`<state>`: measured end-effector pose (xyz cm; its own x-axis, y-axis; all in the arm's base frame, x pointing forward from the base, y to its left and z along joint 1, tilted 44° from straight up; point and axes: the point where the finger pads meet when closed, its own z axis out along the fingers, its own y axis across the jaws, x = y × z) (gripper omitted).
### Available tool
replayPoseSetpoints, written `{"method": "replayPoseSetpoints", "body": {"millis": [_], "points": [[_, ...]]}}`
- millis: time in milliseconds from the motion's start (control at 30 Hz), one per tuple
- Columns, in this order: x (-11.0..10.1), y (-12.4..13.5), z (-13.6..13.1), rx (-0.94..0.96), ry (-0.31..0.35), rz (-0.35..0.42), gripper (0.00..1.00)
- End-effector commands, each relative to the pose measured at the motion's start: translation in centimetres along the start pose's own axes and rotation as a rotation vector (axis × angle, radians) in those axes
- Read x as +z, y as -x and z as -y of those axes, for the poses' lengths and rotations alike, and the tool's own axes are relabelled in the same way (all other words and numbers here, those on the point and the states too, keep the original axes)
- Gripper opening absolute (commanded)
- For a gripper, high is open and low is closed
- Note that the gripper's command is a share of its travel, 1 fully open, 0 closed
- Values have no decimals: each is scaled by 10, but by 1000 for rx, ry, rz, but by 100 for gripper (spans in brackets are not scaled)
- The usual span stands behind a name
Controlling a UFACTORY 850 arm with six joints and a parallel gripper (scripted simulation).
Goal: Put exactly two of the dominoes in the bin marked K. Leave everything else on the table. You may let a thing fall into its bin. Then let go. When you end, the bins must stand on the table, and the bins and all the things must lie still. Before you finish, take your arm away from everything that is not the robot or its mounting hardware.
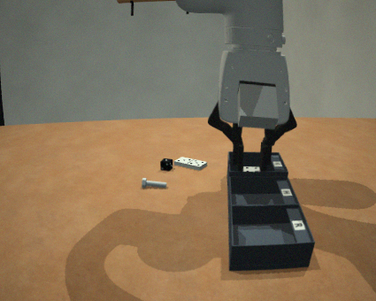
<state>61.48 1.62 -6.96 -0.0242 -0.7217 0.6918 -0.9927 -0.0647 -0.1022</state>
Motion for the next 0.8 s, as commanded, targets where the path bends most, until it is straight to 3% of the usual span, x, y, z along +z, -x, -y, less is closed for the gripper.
{"method": "replayPoseSetpoints", "body": {"millis": [0, 767], "points": [[-6, 0, 1, 1, -2, 1, 31], [-36, 0, 1, 1, -2, 1, 31]]}}
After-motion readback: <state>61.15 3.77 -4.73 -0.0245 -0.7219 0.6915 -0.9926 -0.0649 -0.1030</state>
